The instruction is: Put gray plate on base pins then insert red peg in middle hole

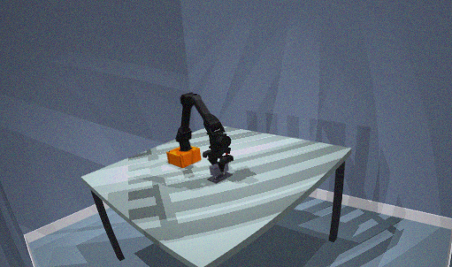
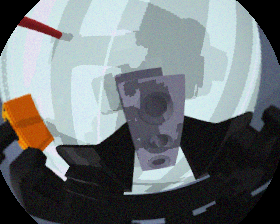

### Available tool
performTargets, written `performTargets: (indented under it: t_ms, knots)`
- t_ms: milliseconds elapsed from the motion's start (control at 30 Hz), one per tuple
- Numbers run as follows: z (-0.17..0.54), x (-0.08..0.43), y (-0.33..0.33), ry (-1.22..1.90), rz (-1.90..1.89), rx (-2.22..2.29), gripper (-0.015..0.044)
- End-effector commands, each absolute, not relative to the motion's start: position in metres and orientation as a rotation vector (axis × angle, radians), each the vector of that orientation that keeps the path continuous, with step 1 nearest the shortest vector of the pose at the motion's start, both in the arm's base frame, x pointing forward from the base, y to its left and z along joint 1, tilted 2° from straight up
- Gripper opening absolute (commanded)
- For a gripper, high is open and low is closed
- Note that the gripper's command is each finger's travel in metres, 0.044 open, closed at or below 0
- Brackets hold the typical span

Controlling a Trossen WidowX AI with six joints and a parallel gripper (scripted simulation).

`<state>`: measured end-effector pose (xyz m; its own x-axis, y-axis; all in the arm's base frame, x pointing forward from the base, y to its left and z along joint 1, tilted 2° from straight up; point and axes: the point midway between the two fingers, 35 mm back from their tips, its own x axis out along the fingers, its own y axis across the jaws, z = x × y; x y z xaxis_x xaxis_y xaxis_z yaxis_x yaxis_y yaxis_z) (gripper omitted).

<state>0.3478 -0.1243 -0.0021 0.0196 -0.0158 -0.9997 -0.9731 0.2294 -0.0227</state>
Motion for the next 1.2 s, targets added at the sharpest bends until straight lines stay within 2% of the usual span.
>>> performTargets:
  t_ms: [0, 600, 1167]
  knots:
    - [-0.0139, 0.3441, -0.1237, 1.314, 1.034, -1.052, 0.0]
    - [-0.017, 0.3463, -0.1239, 1.308, 1.022, -1.053, 0.0]
    - [-0.017, 0.3463, -0.1239, 1.308, 1.022, -1.053, 0.044]
